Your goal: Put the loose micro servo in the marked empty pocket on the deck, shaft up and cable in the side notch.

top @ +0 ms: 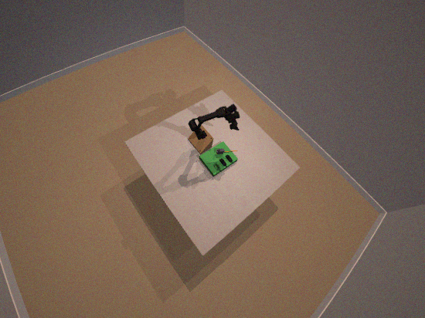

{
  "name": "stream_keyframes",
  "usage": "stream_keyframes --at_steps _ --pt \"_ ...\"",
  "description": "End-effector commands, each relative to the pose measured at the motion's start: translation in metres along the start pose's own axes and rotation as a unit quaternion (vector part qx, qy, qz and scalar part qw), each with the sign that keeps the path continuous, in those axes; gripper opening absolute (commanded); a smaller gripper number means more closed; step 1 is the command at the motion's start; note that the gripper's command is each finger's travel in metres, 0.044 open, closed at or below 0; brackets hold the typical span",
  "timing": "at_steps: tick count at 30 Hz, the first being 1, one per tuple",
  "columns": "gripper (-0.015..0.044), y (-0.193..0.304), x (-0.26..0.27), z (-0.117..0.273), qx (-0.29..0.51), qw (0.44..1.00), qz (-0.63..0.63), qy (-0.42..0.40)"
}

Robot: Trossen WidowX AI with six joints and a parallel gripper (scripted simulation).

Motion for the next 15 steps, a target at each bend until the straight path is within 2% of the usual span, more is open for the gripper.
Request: stream_keyframes --at_steps 1,15 --pt "0.044 0.017 -0.014 -0.03 0.065 0.998 0.013 -0.015" --pt "0.044 0.099 -0.061 -0.109 0.274 0.956 0.022 -0.103"
Point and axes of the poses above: the point midway between the two fingers, 35 mm back from their tips, its own z axis back along the fingers, its own x axis across the jaws, y = z × x, the point moved 9 cm from there along z, back along the fingers, and after that the axes turned 2 degrees about -z, right-handed, at the moved point
